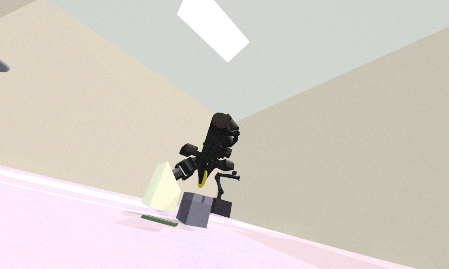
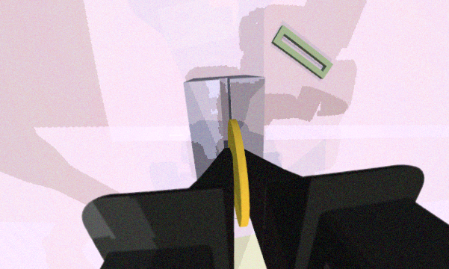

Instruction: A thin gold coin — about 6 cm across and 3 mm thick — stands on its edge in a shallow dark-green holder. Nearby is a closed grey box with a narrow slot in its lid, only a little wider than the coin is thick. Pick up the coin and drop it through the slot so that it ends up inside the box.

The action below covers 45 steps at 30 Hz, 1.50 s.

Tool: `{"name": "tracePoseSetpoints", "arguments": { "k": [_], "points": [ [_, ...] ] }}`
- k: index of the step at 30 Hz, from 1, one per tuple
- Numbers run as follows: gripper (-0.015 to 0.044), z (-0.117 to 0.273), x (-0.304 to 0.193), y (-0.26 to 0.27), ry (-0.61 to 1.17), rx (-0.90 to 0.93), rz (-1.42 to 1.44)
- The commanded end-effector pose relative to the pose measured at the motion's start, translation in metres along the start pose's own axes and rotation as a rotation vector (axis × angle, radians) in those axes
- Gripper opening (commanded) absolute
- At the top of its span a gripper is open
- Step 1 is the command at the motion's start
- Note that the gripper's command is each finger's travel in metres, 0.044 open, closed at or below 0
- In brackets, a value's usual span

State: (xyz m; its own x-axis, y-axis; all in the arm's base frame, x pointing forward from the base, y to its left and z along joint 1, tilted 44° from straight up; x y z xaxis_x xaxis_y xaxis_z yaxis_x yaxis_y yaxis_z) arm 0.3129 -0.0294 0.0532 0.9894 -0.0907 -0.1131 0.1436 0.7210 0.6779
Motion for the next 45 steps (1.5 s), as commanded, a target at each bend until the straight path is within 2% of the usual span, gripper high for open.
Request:
{"name": "tracePoseSetpoints", "arguments": {
  "k": [1,45],
  "points": [
    [0.0,0.0,0.0,0.0,0.0,0.0,0.0],
    [0.0,-0.019,-0.002,0.0,0.001,0.001,-0.007]
  ]
}}
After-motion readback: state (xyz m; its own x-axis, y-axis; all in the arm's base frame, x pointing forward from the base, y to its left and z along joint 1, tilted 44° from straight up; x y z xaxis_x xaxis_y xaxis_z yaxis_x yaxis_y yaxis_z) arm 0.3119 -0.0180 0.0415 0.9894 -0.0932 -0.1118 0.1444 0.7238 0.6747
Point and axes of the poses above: the point midway between the two fingers, 35 mm back from their tips, its own z axis back along the fingers, its own y axis across the jaws, x = y × z, the point moved 5 cm from there along z, back along the fingers, and after that the axes turned 3 degrees about -z, right-handed, at the moved point
